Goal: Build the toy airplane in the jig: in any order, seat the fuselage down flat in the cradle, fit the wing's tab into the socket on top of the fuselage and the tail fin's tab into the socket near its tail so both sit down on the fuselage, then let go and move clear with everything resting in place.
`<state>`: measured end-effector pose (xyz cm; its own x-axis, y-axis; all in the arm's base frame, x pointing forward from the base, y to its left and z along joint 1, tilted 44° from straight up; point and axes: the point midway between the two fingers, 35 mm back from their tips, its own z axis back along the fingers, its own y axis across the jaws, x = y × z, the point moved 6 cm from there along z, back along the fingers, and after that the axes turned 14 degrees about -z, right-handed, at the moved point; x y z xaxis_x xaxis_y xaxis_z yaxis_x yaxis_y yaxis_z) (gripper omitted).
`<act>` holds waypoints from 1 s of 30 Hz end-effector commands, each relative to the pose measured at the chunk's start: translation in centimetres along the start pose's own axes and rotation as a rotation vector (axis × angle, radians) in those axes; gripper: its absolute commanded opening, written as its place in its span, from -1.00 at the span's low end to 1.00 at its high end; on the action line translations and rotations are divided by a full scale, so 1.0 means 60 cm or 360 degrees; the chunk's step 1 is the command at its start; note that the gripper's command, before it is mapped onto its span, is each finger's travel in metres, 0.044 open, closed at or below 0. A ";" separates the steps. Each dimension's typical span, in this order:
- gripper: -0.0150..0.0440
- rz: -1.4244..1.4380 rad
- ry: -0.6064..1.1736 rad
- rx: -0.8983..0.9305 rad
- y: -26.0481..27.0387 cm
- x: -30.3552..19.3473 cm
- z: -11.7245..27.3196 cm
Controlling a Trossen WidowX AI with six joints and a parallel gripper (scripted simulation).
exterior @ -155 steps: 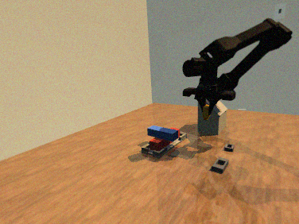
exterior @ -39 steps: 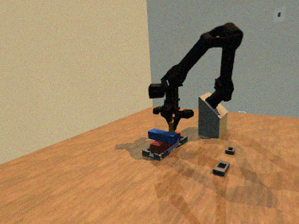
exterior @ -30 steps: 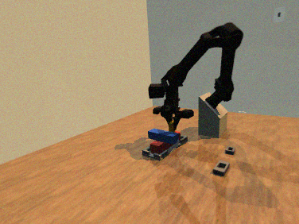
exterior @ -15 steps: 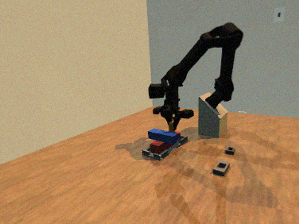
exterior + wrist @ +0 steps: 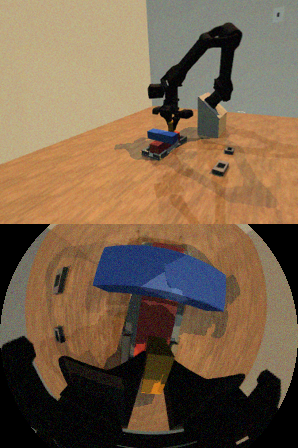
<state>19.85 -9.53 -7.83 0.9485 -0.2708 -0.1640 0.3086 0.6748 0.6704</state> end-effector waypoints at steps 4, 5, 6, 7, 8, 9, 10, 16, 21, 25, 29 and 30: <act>-0.27 -0.0005 0.0010 0.0001 0.000 -0.002 -0.005; -0.27 -0.0005 0.0010 0.0001 0.000 -0.002 -0.005; -0.27 -0.0005 0.0010 0.0001 0.000 -0.002 -0.005; -0.27 -0.0005 0.0010 0.0001 0.000 -0.002 -0.005; -0.27 -0.0005 0.0010 0.0001 0.000 -0.002 -0.005; -0.27 -0.0005 0.0010 0.0001 0.000 -0.002 -0.005; -0.27 -0.0005 0.0010 0.0001 0.000 -0.002 -0.005; -0.27 -0.0005 0.0010 0.0001 0.000 -0.002 -0.005; -0.34 0.0003 0.0002 0.0004 0.000 0.000 -0.002; -0.43 0.0003 0.0002 0.0004 0.000 0.000 -0.002; -0.49 0.0003 0.0002 0.0004 0.000 0.000 -0.002; -0.49 0.0003 0.0002 0.0004 0.000 0.000 -0.002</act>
<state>19.84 -9.38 -7.92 0.9492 -0.2684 -0.1643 0.3068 0.6732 0.6728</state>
